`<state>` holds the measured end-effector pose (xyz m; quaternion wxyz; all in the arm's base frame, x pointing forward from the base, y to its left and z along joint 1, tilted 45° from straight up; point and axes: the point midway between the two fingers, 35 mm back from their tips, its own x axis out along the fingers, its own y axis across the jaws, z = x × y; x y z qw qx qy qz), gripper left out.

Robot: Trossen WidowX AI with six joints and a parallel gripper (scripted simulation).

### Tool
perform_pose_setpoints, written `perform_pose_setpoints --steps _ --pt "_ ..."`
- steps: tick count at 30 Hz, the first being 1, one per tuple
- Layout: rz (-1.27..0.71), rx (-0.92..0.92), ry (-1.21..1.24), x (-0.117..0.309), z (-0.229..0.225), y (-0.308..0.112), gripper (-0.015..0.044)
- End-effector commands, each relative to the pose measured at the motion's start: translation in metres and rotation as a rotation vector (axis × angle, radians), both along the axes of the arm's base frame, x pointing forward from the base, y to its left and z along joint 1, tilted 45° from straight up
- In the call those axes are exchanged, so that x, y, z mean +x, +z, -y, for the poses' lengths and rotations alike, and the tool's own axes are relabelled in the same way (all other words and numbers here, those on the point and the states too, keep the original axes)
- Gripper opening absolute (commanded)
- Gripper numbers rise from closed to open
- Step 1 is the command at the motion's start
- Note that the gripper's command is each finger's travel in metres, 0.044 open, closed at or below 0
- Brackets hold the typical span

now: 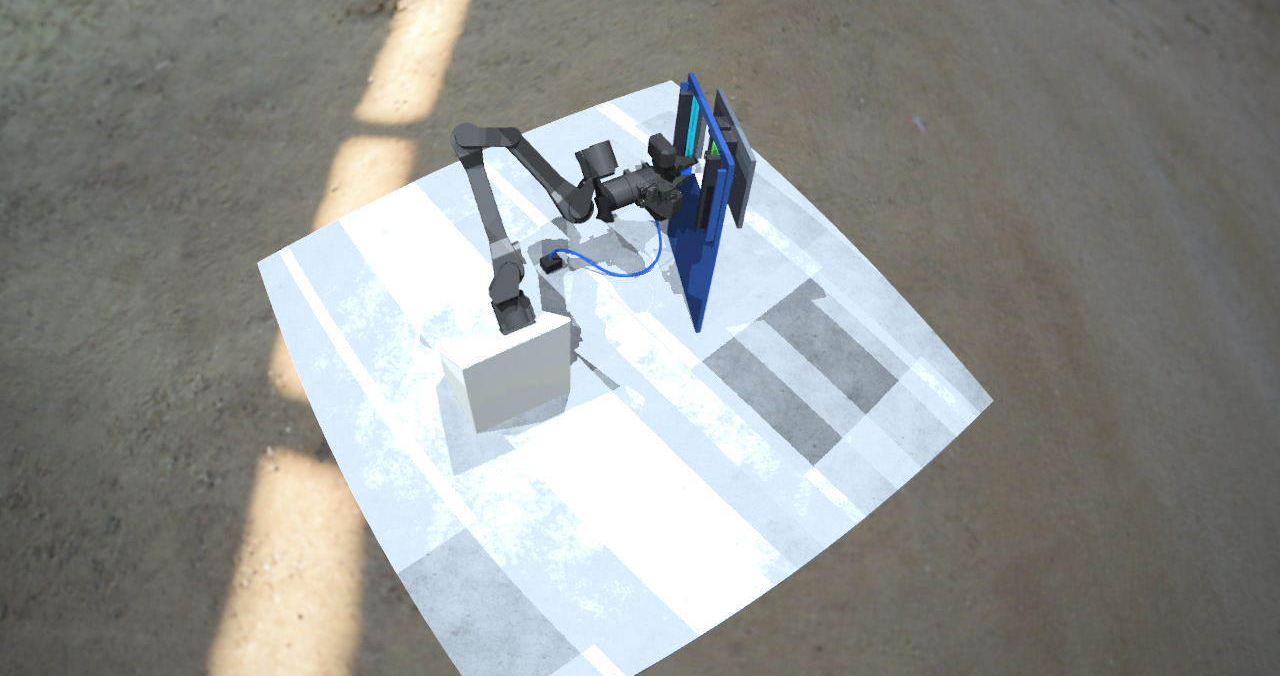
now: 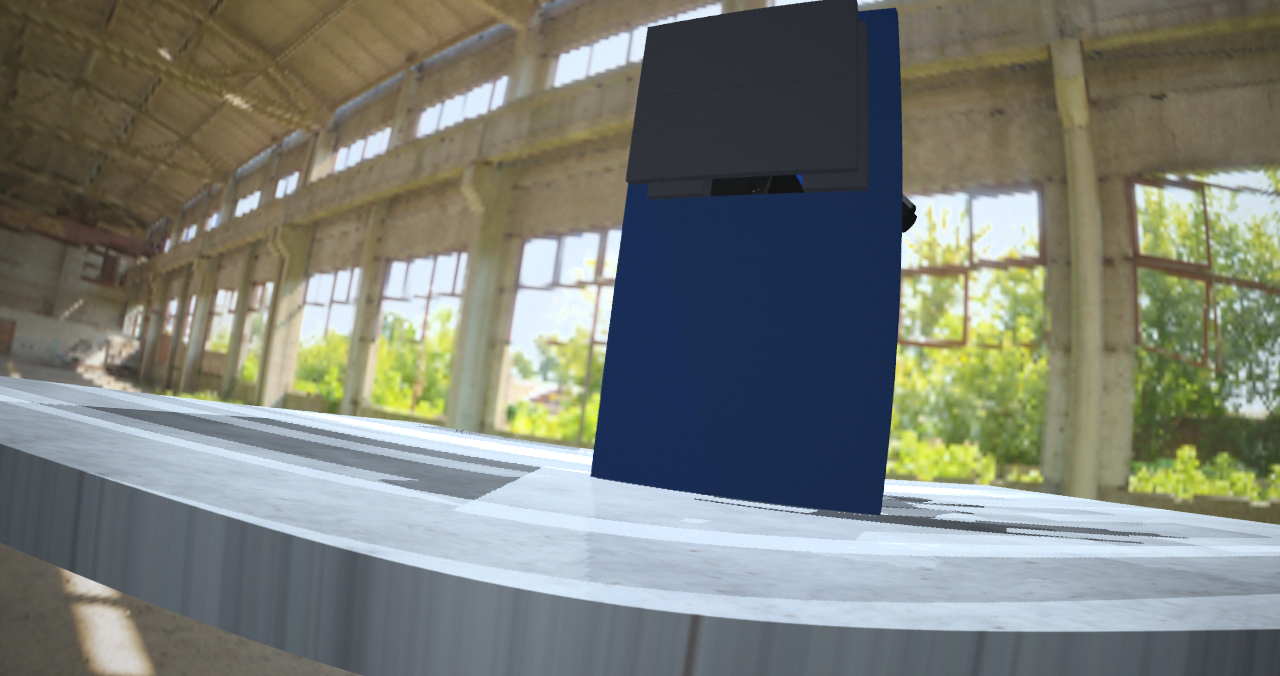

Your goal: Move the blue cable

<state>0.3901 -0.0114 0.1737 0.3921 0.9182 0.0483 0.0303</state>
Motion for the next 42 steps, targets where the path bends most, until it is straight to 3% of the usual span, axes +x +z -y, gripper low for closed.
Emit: perform_pose_setpoints --steps 1,42 --pt "0.001 0.003 -0.008 0.0015 0.0014 -0.0003 0.0" --pt "0.003 0.002 -0.008 0.0092 0.0025 -0.002 0.0"
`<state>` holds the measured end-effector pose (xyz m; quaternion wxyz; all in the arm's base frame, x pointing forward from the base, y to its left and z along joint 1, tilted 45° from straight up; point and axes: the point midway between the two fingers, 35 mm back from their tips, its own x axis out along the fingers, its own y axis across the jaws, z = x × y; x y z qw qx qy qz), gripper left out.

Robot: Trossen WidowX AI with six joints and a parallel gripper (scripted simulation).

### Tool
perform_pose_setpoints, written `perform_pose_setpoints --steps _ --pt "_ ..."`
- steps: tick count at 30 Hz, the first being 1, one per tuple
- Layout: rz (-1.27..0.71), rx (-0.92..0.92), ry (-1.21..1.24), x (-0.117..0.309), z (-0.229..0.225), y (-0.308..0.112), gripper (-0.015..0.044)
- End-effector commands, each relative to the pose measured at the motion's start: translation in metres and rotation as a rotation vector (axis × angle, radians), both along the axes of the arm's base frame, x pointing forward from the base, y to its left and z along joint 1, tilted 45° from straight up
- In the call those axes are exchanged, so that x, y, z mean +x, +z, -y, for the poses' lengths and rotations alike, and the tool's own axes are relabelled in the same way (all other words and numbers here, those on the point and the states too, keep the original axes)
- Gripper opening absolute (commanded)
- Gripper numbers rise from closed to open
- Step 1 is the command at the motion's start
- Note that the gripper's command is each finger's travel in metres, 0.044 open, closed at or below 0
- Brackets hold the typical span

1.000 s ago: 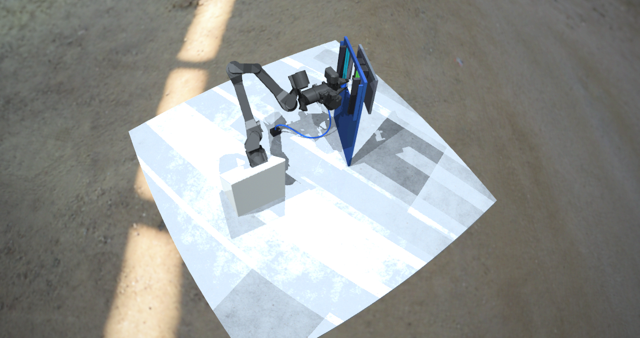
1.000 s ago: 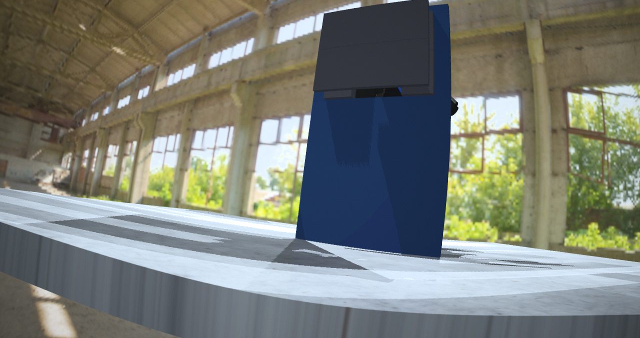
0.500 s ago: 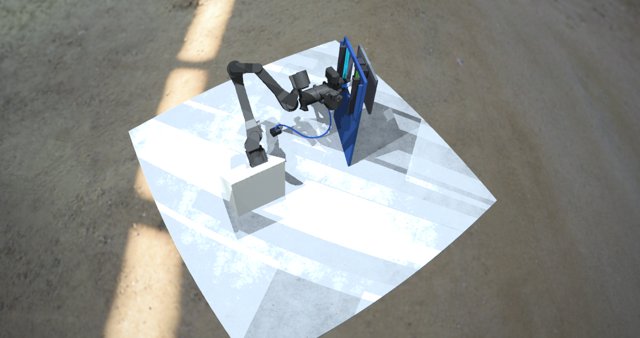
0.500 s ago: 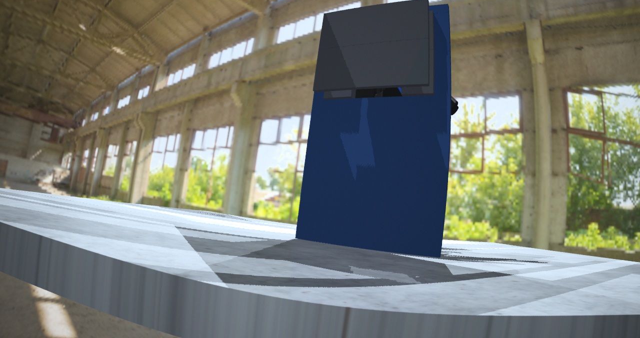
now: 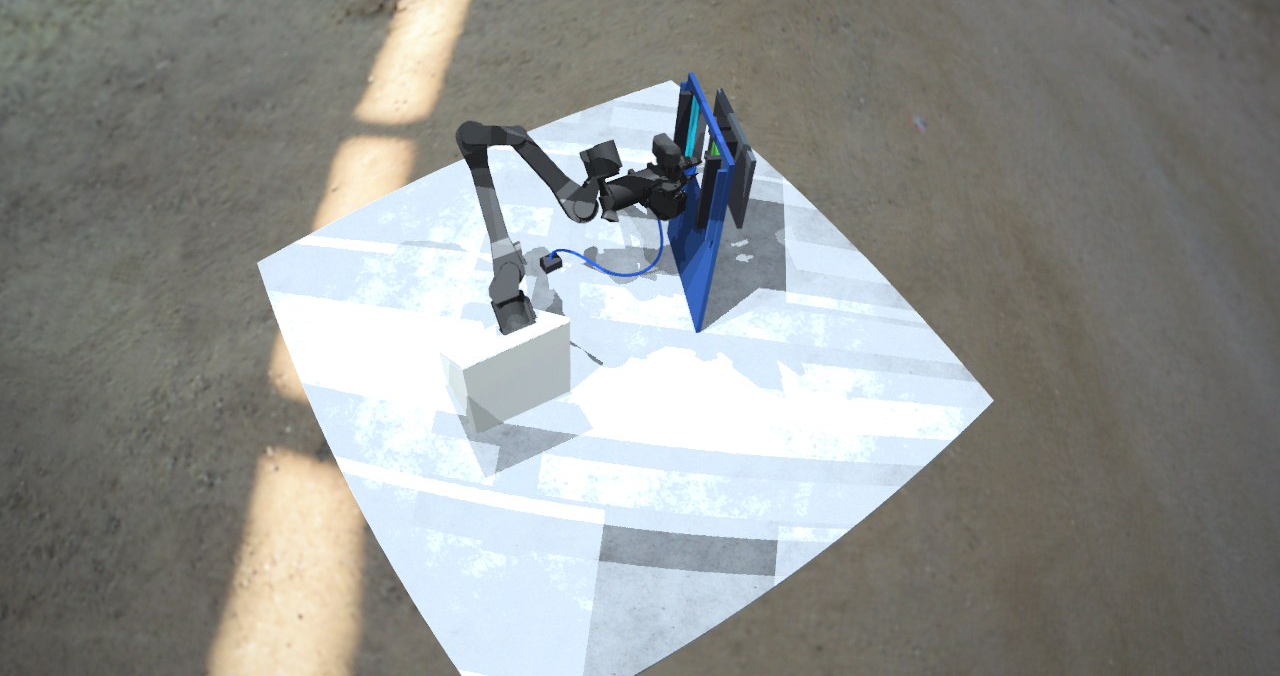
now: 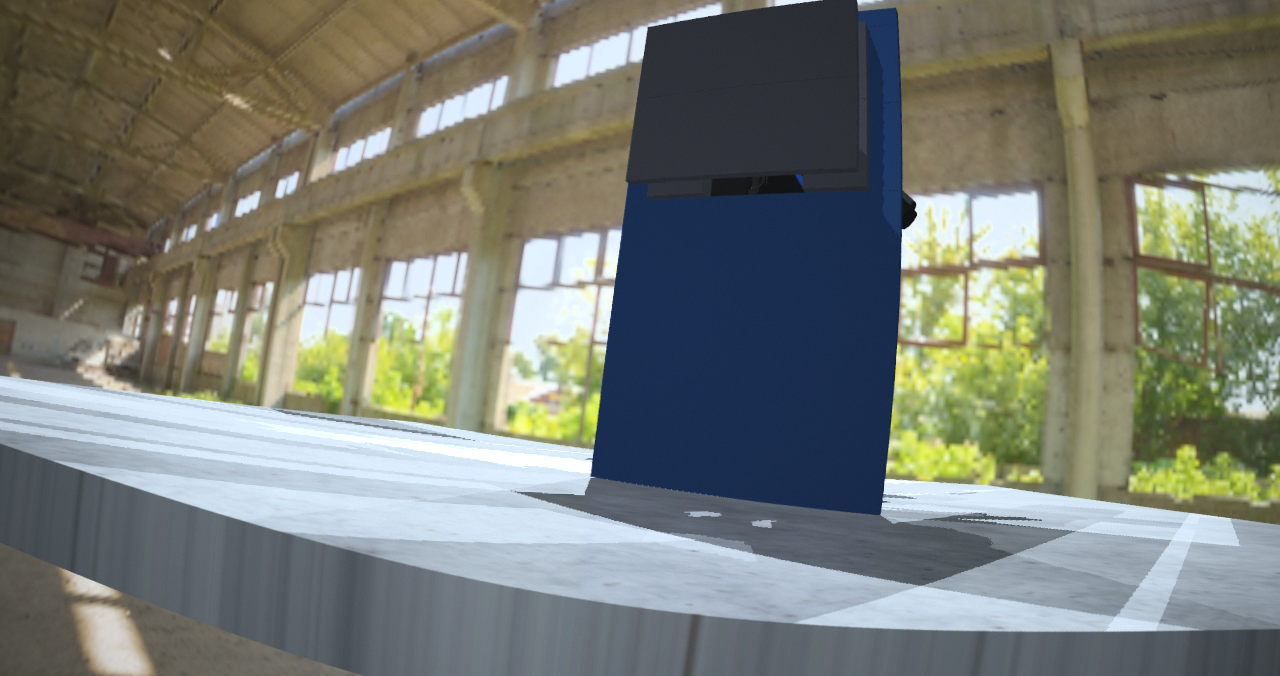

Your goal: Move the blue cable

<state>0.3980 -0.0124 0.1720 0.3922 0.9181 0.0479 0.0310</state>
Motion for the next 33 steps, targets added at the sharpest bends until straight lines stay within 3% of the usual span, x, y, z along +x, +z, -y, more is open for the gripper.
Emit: perform_pose_setpoints --steps 1,19,33 --pt "0.001 0.002 -0.008 0.0015 0.0015 -0.0003 0.0" --pt "0.002 0.002 -0.008 0.004 0.0018 -0.0008 0.0" --pt "0.001 0.0 0.0 0.0023 0.0003 -0.0008 0.0368"
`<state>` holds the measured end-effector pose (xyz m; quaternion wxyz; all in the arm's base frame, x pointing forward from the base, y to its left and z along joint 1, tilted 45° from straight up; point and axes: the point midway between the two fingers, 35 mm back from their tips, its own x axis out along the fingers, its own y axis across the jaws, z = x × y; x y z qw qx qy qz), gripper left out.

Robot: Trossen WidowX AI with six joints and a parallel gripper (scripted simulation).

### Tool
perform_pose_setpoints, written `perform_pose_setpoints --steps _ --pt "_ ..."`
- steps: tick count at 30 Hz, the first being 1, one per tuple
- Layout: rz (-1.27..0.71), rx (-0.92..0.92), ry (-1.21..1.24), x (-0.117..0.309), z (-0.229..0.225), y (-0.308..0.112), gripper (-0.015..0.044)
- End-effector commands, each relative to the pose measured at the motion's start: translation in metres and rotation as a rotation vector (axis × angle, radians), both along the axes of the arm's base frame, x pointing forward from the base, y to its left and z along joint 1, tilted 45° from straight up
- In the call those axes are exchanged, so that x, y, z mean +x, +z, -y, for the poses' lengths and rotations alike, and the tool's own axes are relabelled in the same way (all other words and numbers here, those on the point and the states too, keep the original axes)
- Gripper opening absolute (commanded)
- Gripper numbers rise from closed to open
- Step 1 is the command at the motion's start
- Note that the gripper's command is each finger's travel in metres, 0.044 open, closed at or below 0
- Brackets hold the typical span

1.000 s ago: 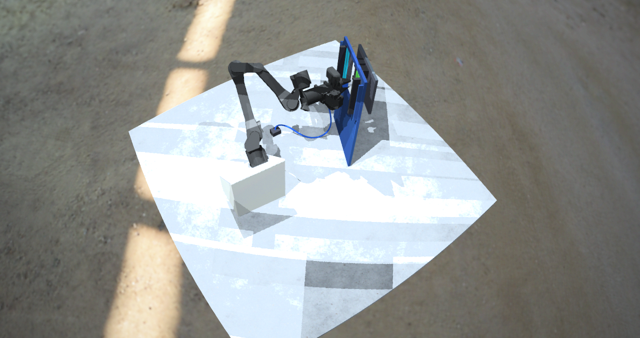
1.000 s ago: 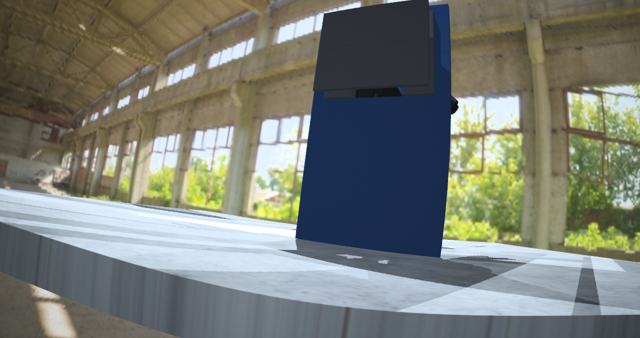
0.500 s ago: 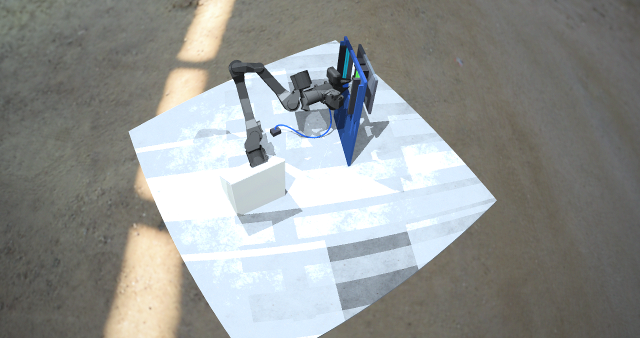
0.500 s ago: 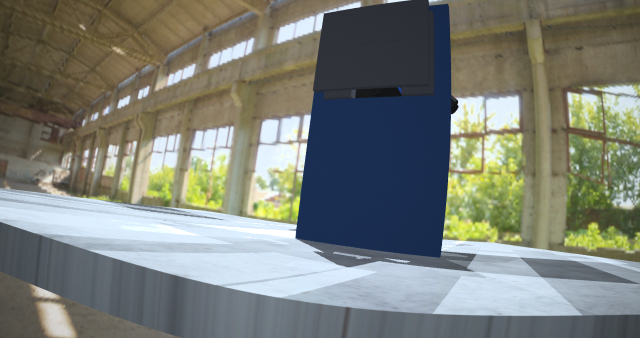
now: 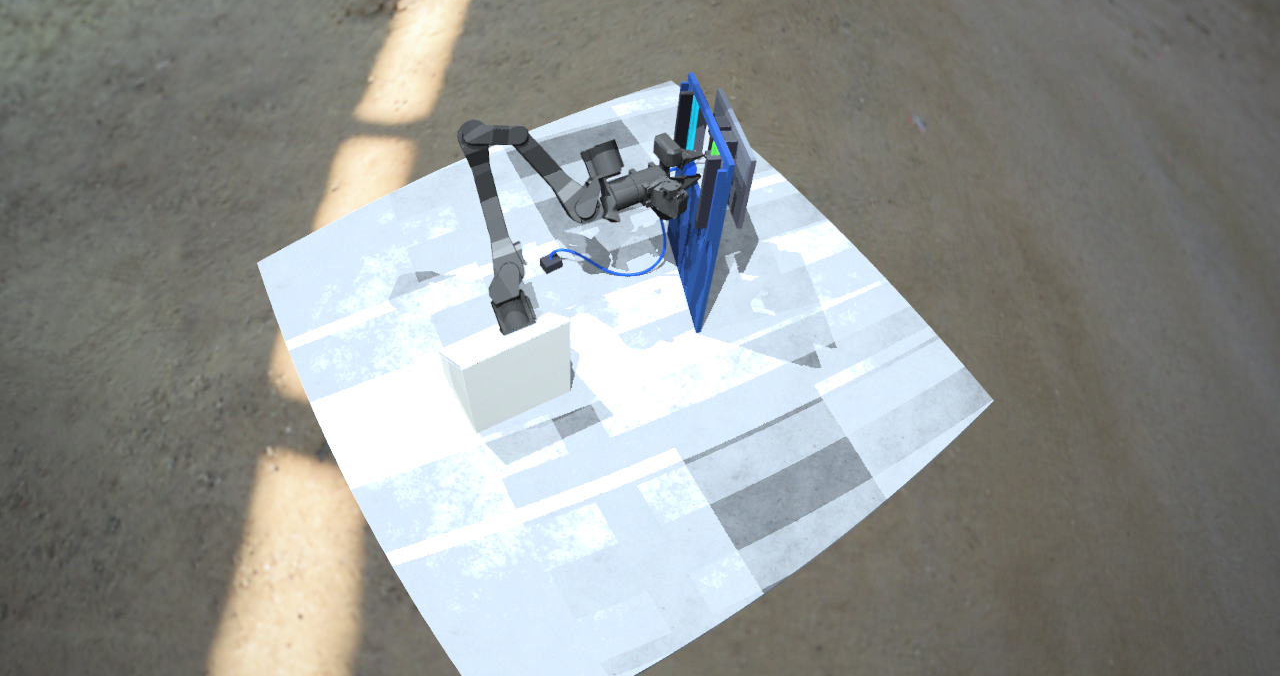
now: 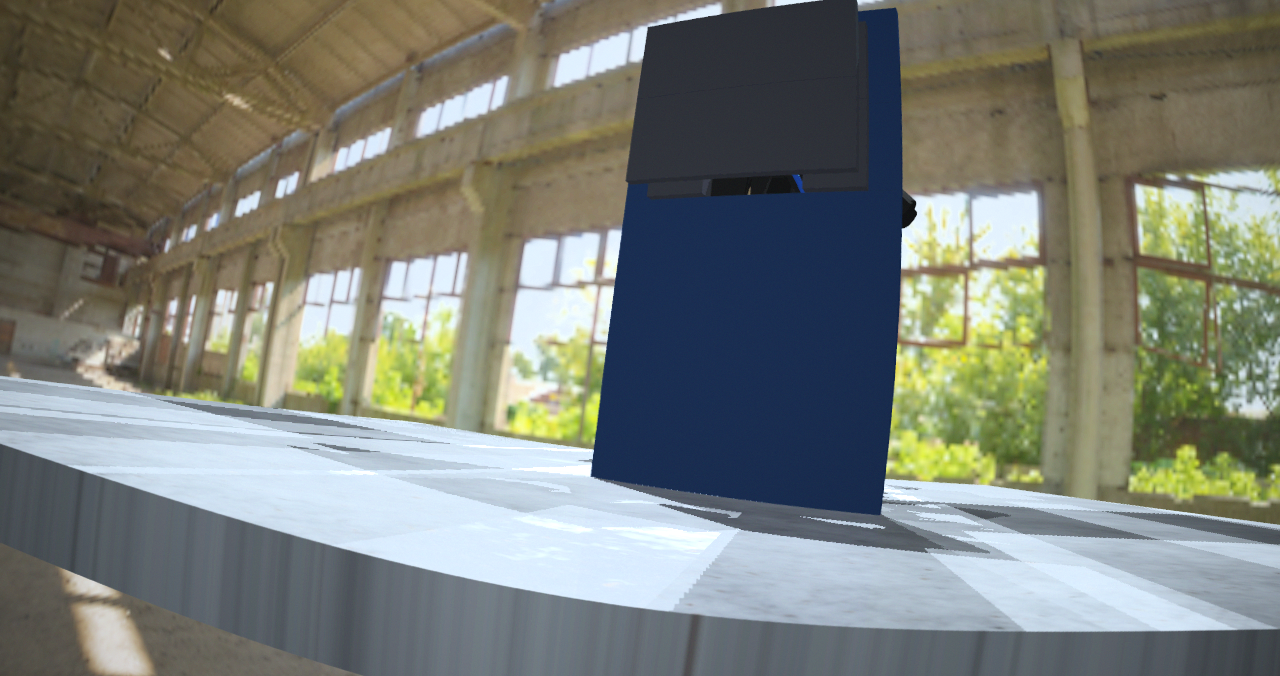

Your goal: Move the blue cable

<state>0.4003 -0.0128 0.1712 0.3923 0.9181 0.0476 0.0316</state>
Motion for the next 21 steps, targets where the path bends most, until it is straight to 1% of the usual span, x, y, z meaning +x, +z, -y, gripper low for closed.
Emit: perform_pose_setpoints --steps 1,3,21 --pt "0.0 0.0 0.0 0.0 0.0 0.0 0.0394" --pt "0.0 0.0 0.0 -0.002 0.0 0.0 0.044" --pt "-0.001 0.0 0.0 -0.01 0.005 0.004 0.044"
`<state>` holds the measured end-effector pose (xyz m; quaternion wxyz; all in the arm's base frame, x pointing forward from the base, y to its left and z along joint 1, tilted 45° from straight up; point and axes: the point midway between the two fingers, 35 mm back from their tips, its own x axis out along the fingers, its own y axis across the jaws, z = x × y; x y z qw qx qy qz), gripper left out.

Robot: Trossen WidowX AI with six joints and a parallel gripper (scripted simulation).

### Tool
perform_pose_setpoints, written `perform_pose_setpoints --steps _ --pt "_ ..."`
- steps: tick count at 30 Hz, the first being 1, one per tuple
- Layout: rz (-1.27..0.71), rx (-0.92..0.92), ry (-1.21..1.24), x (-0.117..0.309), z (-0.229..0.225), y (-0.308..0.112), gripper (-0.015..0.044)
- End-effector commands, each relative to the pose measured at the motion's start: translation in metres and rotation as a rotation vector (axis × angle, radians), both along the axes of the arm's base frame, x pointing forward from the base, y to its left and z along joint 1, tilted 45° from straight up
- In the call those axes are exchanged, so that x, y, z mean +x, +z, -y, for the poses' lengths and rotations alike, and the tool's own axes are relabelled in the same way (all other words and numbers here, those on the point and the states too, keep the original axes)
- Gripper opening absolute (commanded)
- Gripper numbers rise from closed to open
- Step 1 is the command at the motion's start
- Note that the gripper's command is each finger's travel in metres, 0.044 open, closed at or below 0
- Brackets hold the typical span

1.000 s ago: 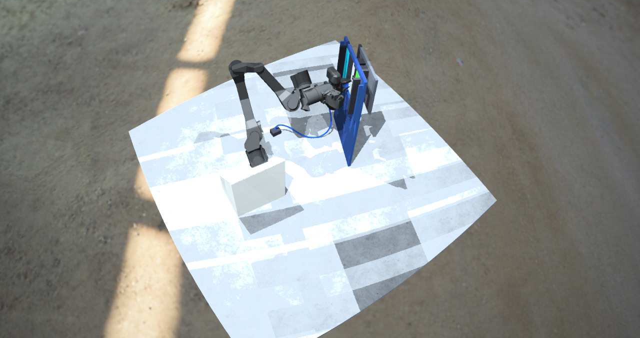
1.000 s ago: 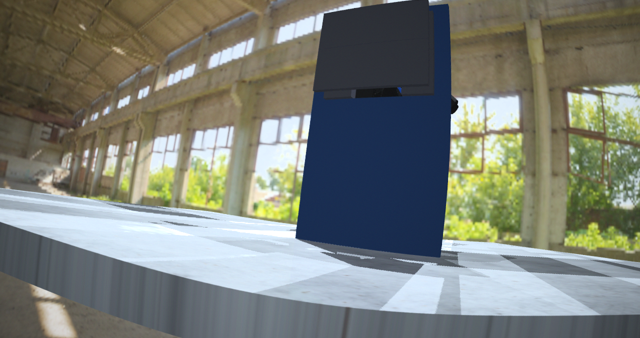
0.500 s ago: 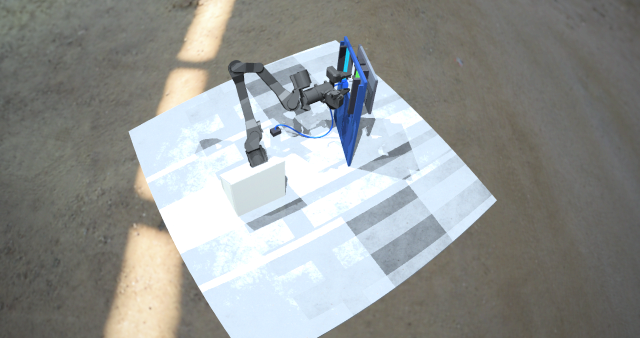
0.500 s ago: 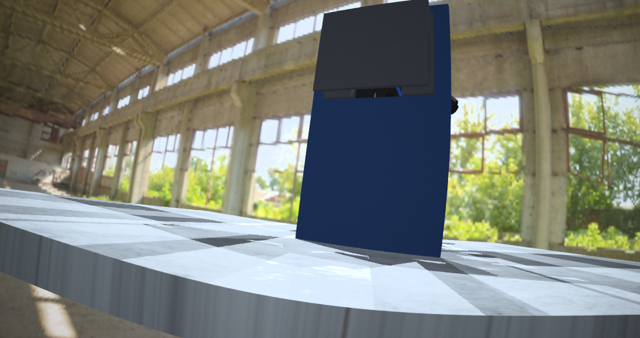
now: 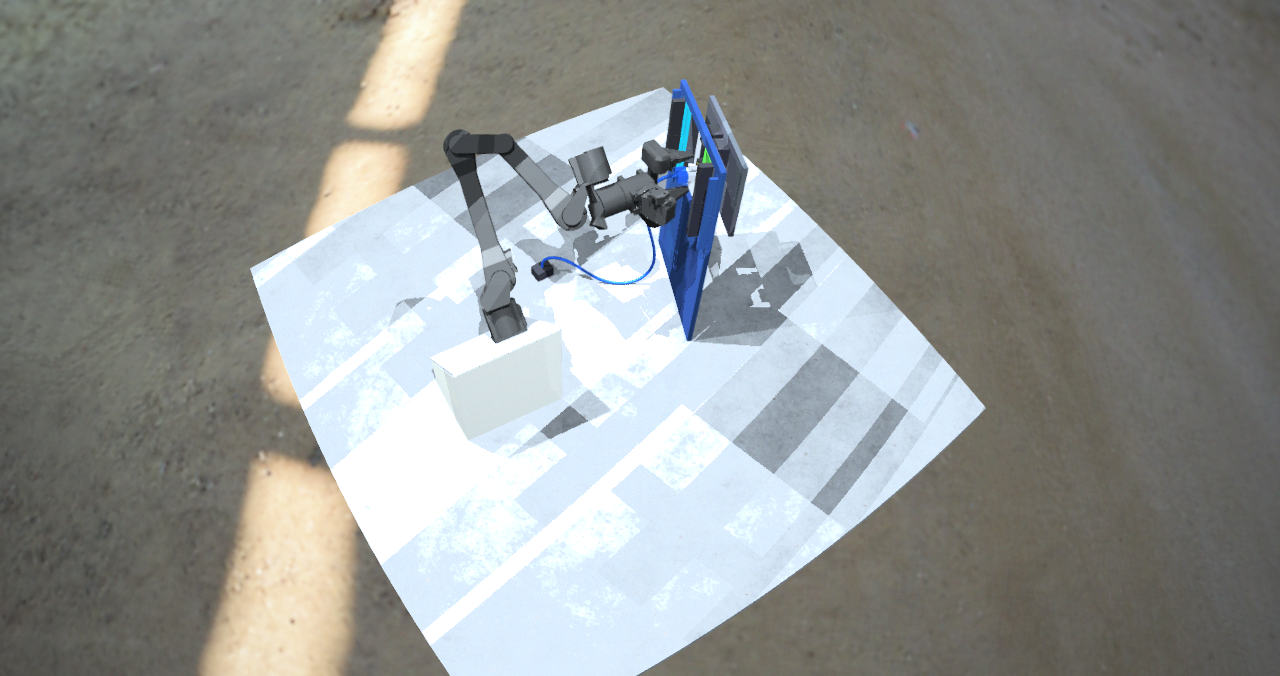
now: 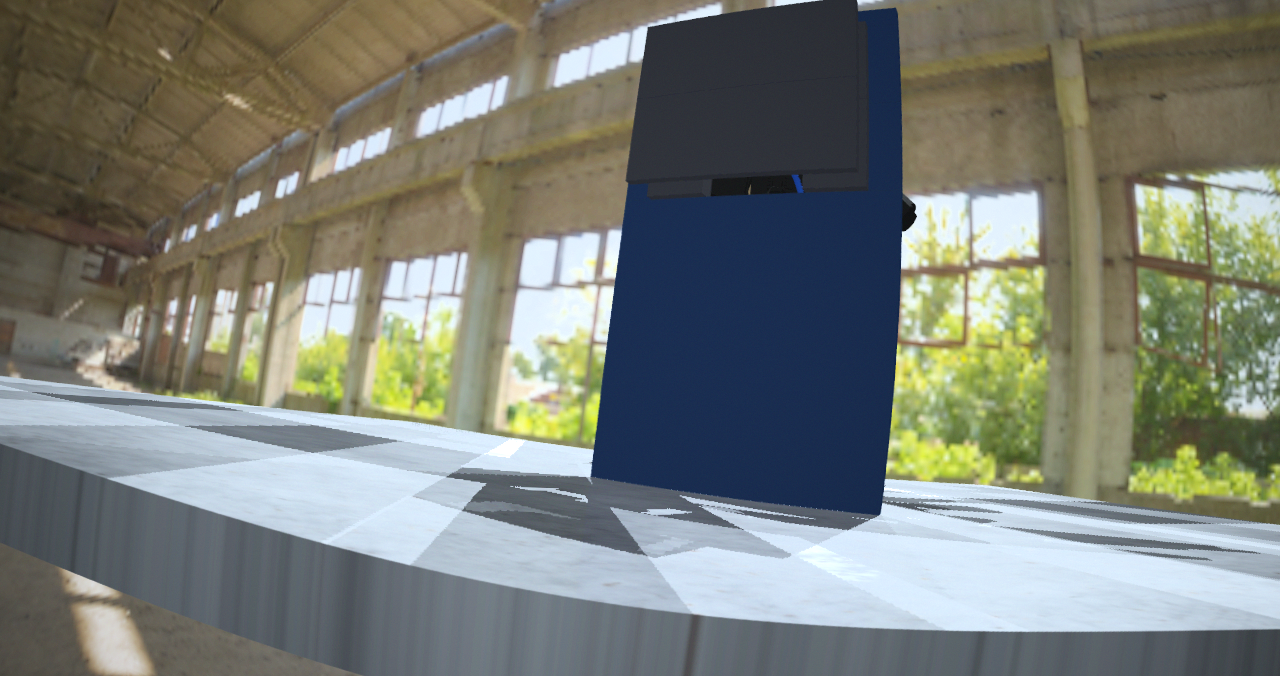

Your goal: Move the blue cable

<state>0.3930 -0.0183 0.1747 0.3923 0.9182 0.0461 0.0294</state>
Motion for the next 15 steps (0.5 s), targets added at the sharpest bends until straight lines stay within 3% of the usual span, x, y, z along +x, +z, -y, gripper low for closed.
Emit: perform_pose_setpoints --steps 1,15 --pt "0.002 0.0 0.005 -0.0035 -0.0004 0.0008 0.044" --pt "0.001 0.0 0.005 -0.0096 0.0011 -0.0002 0.044"
